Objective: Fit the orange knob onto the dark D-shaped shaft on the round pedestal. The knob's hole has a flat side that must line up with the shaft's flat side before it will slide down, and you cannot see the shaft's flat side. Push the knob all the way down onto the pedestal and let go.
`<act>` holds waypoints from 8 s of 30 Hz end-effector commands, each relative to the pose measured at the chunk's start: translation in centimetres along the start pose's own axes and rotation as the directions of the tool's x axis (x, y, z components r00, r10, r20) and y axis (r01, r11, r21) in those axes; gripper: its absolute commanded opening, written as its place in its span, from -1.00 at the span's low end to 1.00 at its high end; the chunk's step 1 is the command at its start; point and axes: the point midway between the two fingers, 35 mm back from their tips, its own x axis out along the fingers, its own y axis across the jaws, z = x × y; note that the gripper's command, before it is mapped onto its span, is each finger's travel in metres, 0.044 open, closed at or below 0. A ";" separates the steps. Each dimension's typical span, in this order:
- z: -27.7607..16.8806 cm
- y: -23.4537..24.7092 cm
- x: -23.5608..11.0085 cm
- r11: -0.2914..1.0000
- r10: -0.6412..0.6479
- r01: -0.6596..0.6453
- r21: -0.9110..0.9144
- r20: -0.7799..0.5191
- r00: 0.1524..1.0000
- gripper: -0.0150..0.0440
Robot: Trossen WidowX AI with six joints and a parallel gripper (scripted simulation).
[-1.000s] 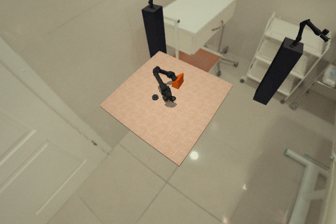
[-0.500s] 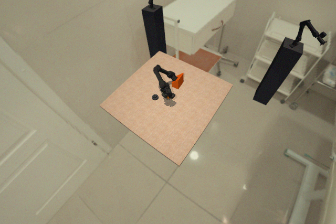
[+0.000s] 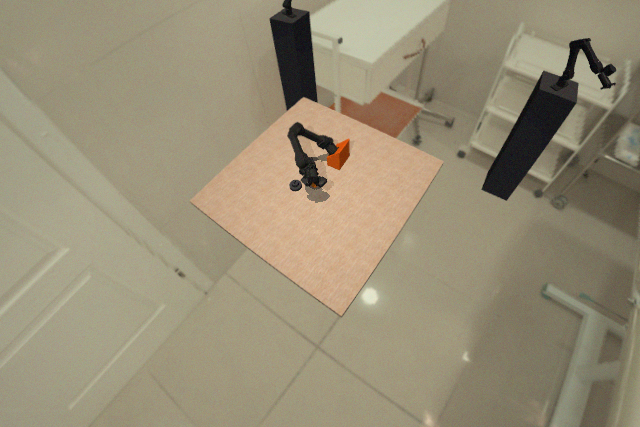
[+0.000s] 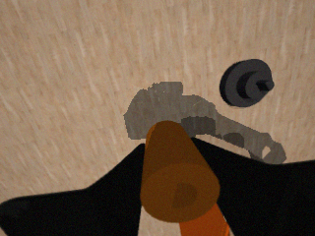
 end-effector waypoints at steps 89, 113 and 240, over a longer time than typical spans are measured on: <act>3.2 -16.4 5.8 0.999 -0.031 0.031 0.015 0.024 0.999 -0.49; 3.2 -16.3 6.2 0.999 -0.031 0.031 0.015 0.024 0.999 -0.49; 3.2 -16.4 5.8 0.681 -0.031 0.039 -0.731 0.024 0.999 -0.49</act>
